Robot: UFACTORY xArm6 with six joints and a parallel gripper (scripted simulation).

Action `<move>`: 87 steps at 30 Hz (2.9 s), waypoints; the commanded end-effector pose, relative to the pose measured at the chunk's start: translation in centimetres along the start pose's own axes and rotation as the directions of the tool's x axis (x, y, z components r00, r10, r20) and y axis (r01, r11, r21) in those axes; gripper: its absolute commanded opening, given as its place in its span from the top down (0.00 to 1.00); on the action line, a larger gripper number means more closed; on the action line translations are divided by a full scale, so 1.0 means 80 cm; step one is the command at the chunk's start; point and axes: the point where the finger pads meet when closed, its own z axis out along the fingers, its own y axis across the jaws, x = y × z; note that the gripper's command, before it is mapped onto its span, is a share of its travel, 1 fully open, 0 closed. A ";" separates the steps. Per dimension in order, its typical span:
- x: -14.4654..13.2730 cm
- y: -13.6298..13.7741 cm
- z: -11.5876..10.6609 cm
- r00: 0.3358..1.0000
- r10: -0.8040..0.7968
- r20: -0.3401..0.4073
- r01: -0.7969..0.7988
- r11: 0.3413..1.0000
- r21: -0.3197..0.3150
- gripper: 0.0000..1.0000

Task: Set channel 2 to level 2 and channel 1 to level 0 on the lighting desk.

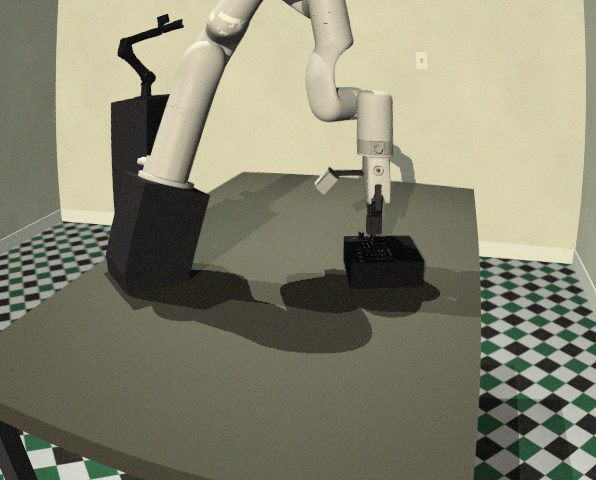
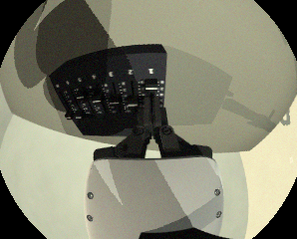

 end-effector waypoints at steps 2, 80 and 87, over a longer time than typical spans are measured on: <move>-0.002 0.000 -0.017 1.000 0.000 0.002 0.000 1.000 0.001 1.00; -0.026 -0.028 -0.040 1.000 0.000 0.003 0.000 1.000 0.001 1.00; -0.026 -0.028 -0.037 1.000 0.000 0.003 0.000 1.000 0.001 1.00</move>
